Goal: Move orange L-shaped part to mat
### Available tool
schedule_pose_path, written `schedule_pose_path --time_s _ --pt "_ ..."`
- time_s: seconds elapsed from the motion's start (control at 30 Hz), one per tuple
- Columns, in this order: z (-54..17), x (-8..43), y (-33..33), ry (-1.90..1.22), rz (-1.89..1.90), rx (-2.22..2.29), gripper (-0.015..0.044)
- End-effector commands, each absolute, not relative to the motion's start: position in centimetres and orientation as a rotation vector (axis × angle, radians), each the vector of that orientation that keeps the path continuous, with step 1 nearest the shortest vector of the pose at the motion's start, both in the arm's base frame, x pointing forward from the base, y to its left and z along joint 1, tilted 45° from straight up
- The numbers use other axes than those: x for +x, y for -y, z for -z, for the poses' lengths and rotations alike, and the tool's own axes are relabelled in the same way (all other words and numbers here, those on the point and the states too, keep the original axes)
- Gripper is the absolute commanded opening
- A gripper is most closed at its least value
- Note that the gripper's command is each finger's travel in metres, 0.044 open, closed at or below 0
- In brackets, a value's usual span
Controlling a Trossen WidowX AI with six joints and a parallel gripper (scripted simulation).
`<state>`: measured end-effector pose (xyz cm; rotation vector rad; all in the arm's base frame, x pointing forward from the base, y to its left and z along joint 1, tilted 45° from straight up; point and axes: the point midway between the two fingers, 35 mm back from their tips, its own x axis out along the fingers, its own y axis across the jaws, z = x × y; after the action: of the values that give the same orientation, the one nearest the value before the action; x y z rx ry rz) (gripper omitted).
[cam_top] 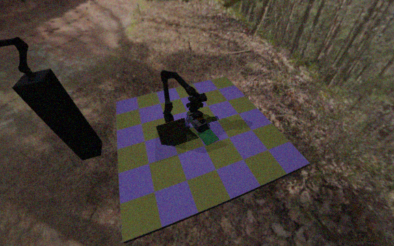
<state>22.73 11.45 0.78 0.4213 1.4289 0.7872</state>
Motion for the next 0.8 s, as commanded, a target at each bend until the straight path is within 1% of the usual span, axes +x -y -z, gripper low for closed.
schedule_pose_path --time_s 0.0,0.67,0.77 --pt "-0.5 22.6 -11.5 -1.433 -0.781 0.429 0.0180" --pt "-2.3 22.4 -11.4 -1.433 -0.781 0.429 0.0180" --pt "-3.0 22.8 -10.4 -1.433 -0.776 0.425 0.0180"
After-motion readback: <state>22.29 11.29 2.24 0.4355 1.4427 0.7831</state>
